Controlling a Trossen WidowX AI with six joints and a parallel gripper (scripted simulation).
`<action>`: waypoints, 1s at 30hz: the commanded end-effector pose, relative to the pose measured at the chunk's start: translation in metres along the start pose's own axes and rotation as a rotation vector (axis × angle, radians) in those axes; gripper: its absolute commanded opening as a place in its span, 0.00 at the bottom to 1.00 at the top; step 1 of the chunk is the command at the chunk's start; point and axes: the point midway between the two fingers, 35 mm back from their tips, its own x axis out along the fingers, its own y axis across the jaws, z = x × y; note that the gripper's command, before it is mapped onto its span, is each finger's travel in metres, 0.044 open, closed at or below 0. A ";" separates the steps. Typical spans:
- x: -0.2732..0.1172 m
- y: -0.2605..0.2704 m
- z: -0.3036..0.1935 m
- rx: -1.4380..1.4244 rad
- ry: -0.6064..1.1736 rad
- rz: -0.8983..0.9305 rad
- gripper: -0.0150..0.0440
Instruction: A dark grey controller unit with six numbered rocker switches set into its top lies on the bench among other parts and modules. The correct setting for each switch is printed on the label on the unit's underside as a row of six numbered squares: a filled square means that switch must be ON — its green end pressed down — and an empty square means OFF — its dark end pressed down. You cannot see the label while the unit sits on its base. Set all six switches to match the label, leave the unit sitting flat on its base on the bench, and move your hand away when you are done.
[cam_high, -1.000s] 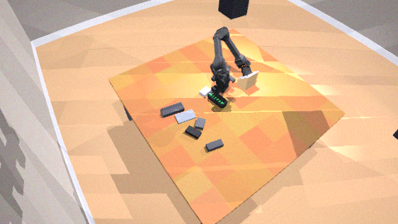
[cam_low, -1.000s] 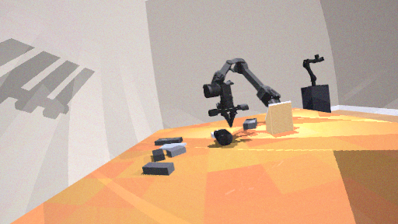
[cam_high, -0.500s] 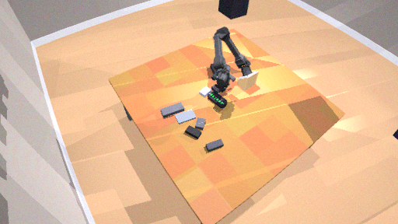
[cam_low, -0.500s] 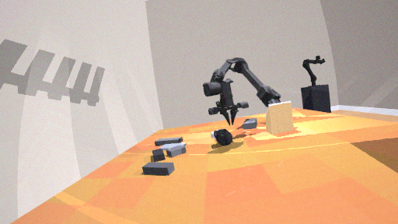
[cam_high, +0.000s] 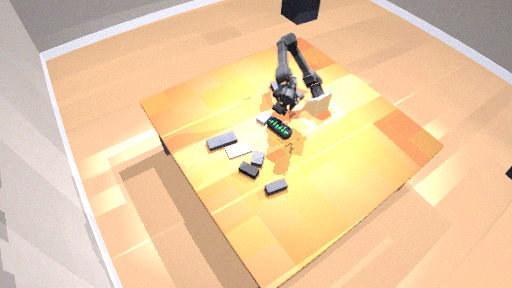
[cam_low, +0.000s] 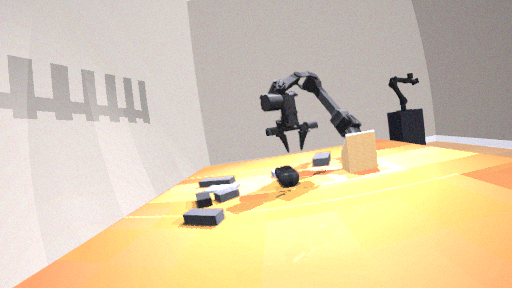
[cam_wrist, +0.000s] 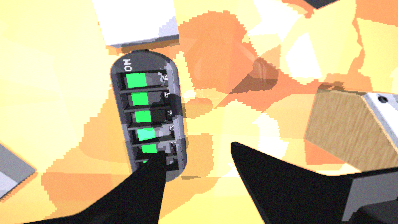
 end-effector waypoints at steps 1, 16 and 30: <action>-0.001 -0.001 0.000 0.003 0.002 -0.002 0.43; -0.001 -0.001 0.000 0.003 0.002 -0.002 0.25; -0.001 0.000 0.000 0.000 0.000 0.000 0.79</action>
